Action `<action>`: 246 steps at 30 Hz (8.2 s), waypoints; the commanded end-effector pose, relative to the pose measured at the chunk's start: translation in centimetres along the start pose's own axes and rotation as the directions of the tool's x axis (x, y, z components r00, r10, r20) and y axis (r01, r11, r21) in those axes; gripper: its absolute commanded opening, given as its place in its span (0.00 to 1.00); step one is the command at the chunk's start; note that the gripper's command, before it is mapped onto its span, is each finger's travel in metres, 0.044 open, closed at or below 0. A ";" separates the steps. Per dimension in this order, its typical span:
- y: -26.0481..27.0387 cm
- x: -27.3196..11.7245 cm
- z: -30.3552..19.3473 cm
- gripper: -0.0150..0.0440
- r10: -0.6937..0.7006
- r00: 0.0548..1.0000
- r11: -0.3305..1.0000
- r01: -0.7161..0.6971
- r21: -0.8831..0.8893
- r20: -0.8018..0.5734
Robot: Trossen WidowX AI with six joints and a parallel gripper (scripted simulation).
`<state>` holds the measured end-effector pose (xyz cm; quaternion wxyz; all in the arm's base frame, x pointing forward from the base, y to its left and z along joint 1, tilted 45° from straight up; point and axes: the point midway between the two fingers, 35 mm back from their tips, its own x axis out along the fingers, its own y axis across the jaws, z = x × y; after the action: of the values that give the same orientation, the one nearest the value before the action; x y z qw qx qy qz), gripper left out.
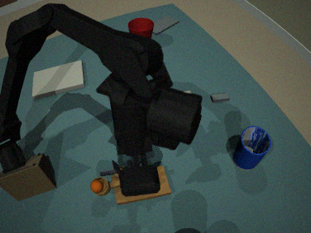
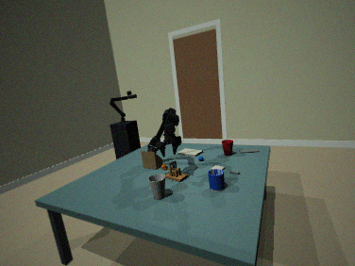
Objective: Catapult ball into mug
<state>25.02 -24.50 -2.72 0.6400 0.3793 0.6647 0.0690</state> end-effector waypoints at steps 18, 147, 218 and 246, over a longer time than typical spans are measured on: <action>3.1 -8.4 19.0 1.00 0.114 0.786 0.992 -0.117 -0.035 0.607; 9.0 3.5 -9.9 0.25 -0.596 0.801 -0.090 0.005 -0.996 0.058; 10.9 14.6 -9.9 0.25 -0.592 0.804 -0.090 0.003 -0.996 0.056; 14.8 2.7 -6.1 0.65 -0.556 0.820 -0.035 0.144 -0.989 0.139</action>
<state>24.49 -9.06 4.29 0.5793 -0.3639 0.6024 0.4112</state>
